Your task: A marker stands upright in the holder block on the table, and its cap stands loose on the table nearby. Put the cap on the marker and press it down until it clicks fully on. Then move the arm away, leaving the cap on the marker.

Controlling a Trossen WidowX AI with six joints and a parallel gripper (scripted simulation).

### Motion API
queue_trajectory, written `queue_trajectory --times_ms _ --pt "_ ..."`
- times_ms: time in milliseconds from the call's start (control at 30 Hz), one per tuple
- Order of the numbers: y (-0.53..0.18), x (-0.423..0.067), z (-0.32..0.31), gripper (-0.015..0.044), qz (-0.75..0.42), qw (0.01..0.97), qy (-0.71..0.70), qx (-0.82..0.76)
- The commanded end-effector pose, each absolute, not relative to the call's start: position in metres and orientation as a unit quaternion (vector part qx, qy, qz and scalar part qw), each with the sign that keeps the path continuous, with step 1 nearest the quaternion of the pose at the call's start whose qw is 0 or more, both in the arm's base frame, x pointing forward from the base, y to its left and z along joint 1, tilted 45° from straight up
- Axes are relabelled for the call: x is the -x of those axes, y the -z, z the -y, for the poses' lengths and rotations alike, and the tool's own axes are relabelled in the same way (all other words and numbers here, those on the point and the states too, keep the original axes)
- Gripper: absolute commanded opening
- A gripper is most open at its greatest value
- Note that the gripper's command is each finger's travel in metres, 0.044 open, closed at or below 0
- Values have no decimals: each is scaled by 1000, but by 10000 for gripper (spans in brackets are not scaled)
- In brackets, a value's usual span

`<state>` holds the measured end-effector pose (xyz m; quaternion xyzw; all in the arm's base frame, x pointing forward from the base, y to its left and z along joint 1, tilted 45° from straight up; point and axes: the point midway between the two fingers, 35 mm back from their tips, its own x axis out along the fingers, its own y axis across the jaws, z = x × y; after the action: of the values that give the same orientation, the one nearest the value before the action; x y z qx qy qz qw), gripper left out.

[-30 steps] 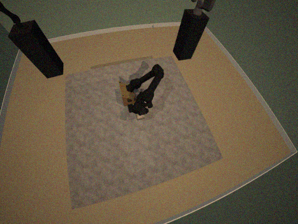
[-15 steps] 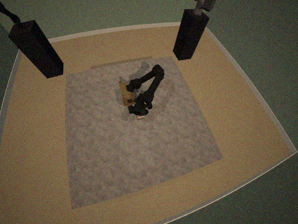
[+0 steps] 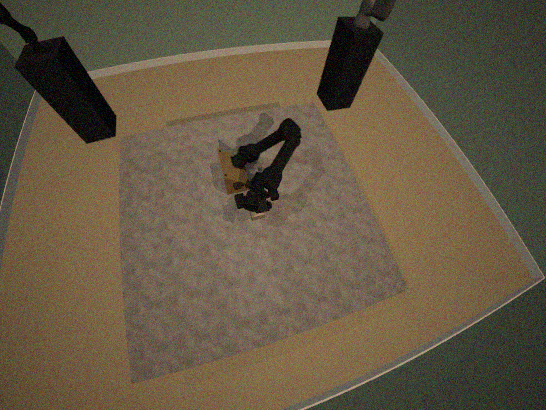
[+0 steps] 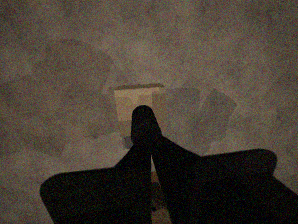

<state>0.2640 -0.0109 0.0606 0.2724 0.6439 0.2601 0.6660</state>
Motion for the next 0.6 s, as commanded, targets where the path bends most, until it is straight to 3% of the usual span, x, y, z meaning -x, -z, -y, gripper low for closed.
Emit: queue_trajectory --times_ms 0,167,333,567 --pt "-72 -266 24 0 -644 668 -258 -270" --pt "-117 -263 68 0 -645 667 -258 -271" --pt "-123 -261 74 0 -645 667 -258 -271" --pt "-123 -261 74 184 -645 667 -258 -271"
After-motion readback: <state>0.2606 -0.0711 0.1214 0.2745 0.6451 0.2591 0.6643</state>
